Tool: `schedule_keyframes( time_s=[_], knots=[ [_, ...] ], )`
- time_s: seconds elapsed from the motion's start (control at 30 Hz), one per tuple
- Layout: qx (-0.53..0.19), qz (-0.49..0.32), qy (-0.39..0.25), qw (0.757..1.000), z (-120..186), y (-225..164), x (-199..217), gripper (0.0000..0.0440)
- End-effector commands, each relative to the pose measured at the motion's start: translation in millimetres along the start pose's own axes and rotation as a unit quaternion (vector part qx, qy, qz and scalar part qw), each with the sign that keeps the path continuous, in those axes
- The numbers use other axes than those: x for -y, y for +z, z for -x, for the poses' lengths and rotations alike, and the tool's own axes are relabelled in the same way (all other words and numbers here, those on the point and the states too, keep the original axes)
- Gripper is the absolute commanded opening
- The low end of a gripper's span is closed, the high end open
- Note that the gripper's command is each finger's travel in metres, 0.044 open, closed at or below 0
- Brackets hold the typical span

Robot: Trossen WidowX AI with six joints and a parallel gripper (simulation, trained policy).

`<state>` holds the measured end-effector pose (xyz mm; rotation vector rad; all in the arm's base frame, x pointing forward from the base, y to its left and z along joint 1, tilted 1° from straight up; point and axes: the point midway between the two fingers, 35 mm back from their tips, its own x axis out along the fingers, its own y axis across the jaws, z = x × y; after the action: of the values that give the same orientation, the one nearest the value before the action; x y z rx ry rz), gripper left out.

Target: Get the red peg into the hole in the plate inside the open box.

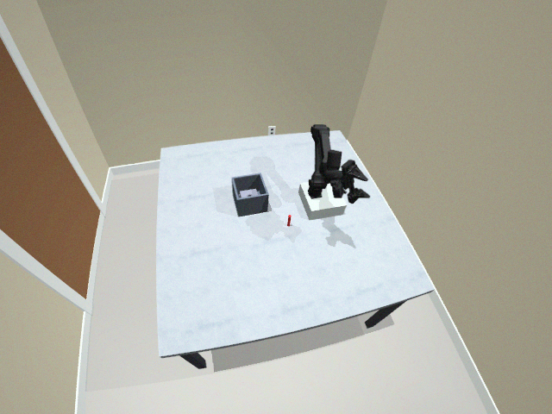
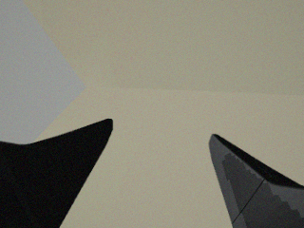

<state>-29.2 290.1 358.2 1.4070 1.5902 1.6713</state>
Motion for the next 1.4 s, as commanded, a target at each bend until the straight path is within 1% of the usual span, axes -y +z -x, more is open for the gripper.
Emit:
schedule_keyframes(
  time_s=[0.0, 0.07, 0.1, 0.33, 0.5, 0.67, 0.83, 1.0, 1.17, 1.37],
  knots=[
    [0.012, -0.003, -0.007, 1.0, -2, 6, 0, 0.0415],
    [0.04, -0.013, -0.026, 0.999, -5, 19, 2, 0.0437],
    [0.054, -0.017, -0.035, 0.998, -5, 25, 3, 0.044],
    [0.156, -0.044, -0.094, 0.982, 1, 72, 10, 0.044],
    [0.228, -0.064, -0.135, 0.962, 14, 102, 15, 0.044],
    [0.297, -0.087, -0.175, 0.935, 34, 130, 22, 0.044],
    [0.362, -0.112, -0.213, 0.901, 59, 152, 31, 0.044],
    [0.422, -0.14, -0.251, 0.86, 88, 170, 40, 0.044],
    [0.476, -0.172, -0.288, 0.813, 121, 182, 51, 0.044],
    [0.532, -0.216, -0.331, 0.749, 161, 188, 65, 0.044]
  ],
)
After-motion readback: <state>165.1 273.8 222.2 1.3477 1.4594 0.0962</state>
